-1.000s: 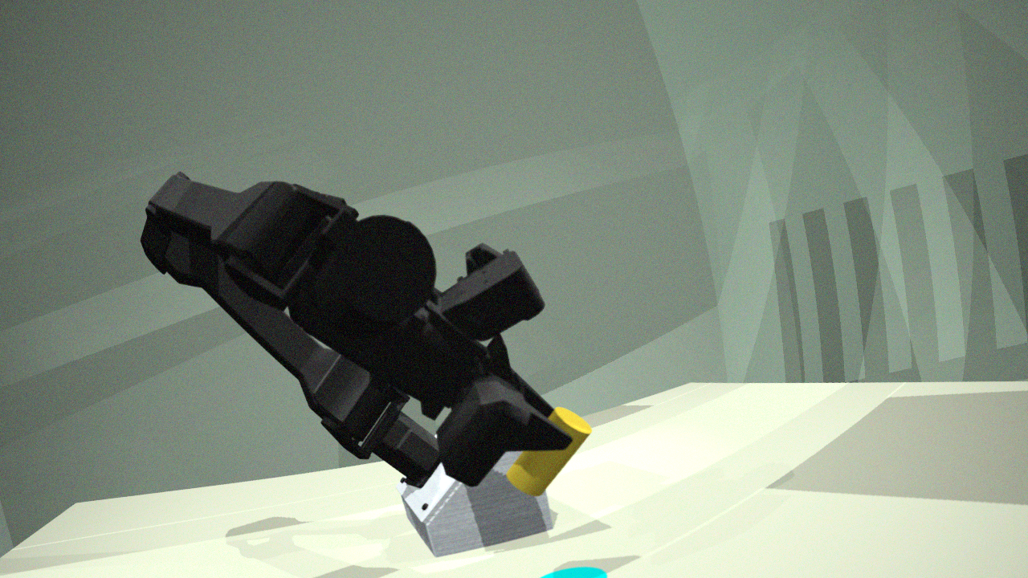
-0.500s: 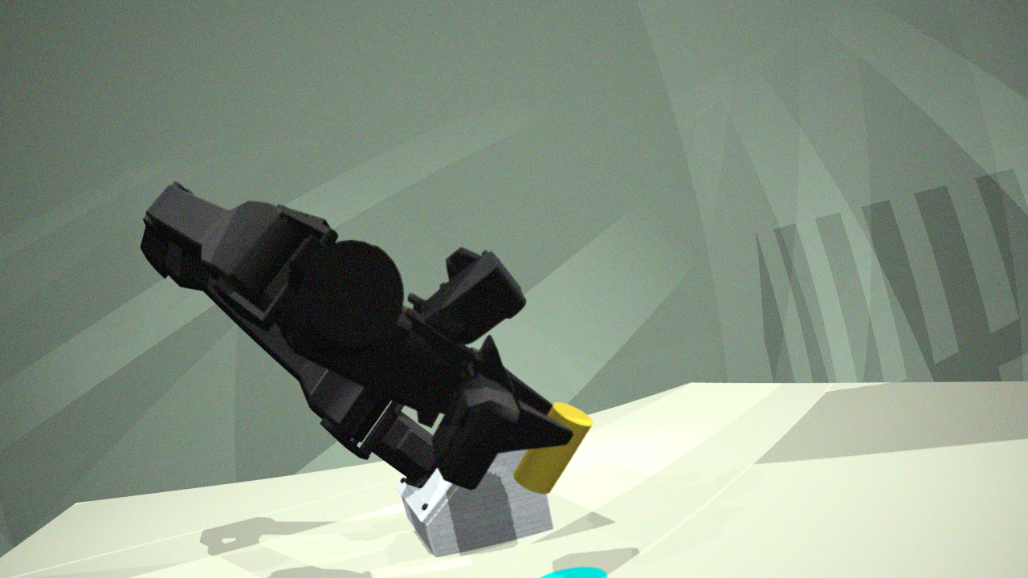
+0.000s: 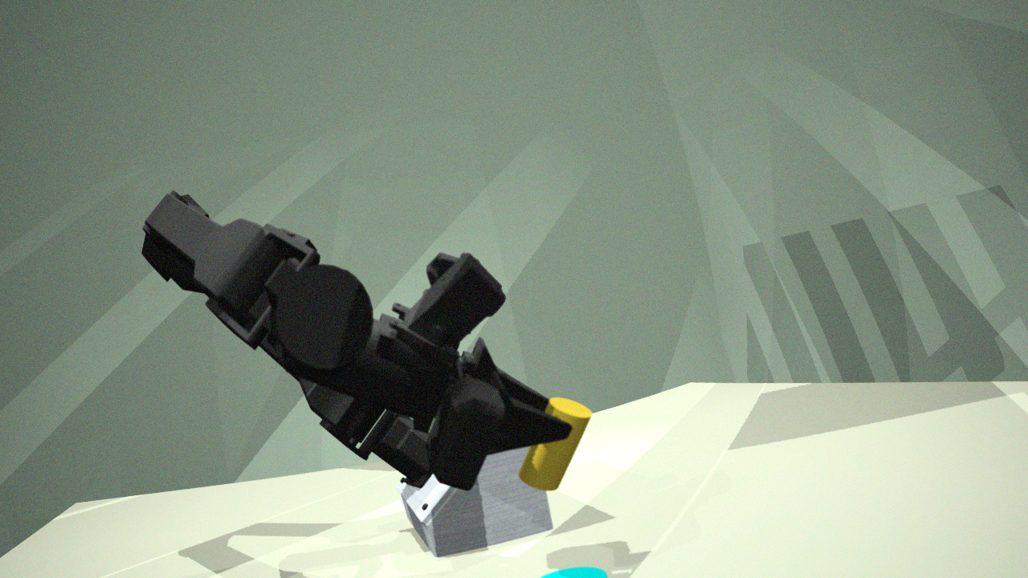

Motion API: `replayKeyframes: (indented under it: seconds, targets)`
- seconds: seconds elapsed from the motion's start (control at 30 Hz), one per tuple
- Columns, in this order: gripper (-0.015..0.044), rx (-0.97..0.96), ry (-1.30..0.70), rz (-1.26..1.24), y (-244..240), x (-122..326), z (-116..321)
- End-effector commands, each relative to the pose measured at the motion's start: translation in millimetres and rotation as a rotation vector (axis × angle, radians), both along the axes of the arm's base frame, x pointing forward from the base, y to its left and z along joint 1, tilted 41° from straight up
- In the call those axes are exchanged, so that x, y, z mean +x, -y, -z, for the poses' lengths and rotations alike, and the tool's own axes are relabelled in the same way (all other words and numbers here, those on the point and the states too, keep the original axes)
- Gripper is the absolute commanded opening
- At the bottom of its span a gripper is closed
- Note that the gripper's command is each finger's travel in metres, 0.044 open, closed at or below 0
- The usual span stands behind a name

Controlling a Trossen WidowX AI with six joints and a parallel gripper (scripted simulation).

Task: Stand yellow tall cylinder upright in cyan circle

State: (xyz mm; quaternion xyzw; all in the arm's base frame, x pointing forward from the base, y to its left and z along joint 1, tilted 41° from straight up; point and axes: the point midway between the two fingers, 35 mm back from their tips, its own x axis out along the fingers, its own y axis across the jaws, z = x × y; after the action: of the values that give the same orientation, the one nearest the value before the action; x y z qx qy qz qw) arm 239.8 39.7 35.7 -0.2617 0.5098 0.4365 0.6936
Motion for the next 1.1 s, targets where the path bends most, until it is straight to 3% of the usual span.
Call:
replayKeyframes:
  seconds: [0.0, 1.07]
  targets:
    - [0.0105, 0.025, 0.029, -0.008, -1.0, 0.5, -2.5]
    - [0.0105, 0.163, 0.235, -0.049, 2.8, 2.6, -14.1]
